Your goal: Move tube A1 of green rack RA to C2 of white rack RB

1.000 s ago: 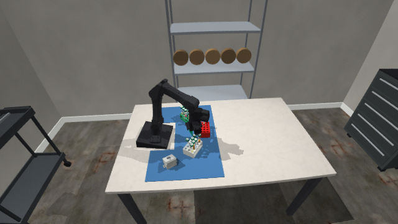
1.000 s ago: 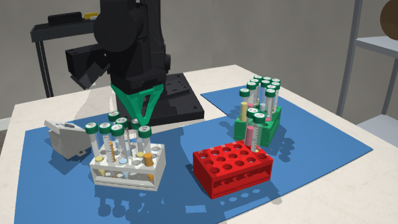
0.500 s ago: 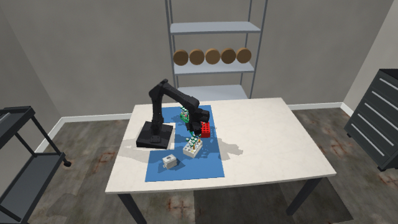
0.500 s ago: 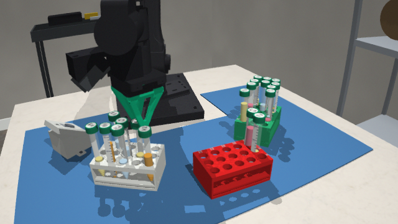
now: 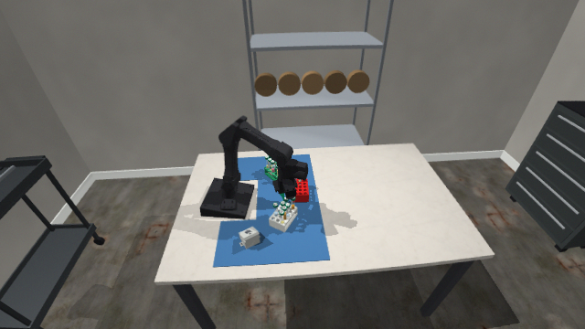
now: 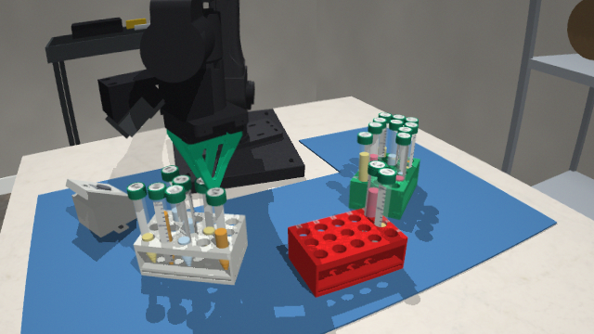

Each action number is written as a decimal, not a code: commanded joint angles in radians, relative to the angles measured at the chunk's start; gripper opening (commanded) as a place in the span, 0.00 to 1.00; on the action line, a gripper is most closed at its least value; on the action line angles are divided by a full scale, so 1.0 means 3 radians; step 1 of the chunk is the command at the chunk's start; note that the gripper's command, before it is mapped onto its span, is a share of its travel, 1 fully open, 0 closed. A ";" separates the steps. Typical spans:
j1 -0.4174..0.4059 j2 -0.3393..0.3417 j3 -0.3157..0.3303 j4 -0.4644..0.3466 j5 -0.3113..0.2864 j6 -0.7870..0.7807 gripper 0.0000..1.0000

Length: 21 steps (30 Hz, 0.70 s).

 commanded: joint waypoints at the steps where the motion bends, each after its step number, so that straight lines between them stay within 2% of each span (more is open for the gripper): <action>1: 0.0001 -0.0019 0.0015 0.0016 0.0011 0.0001 0.00; 21: -0.0002 -0.0028 0.0070 -0.0048 0.0010 -0.0001 0.00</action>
